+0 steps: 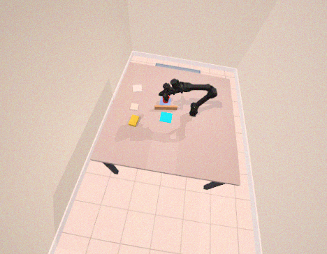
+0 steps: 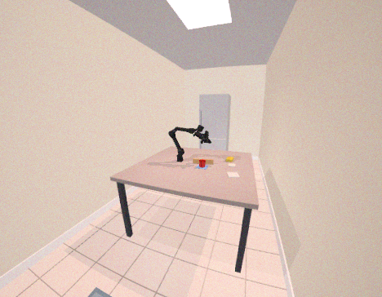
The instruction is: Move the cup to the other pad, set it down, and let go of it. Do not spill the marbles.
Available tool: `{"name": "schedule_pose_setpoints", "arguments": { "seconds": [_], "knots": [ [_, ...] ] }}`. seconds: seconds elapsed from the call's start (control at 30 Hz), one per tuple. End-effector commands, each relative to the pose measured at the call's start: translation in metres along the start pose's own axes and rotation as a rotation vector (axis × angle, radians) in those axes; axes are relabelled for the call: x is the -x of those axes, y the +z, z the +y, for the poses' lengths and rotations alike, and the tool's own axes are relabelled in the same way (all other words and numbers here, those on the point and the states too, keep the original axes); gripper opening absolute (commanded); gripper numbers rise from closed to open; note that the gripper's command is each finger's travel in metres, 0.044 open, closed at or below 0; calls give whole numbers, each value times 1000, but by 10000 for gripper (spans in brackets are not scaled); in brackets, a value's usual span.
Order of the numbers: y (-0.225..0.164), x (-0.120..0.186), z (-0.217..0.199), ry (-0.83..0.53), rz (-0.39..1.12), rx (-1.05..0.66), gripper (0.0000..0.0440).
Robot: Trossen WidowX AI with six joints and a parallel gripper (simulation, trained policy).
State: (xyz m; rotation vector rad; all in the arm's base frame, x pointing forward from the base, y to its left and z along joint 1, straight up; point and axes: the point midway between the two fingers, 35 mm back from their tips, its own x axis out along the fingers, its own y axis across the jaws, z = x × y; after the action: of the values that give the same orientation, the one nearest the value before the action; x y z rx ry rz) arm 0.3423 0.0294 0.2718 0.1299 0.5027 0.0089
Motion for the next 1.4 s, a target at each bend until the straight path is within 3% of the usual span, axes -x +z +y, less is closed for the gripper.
{"name": "schedule_pose_setpoints", "arguments": {
  "seconds": [0.0, 1.0, 1.37],
  "knots": [
    [-3, -4, 1, -12, 57, -9, 82],
    [-46, -19, -10, -114, 544, 43, 116],
    [-62, -19, -24, -146, 720, 96, 108]
  ]
}}
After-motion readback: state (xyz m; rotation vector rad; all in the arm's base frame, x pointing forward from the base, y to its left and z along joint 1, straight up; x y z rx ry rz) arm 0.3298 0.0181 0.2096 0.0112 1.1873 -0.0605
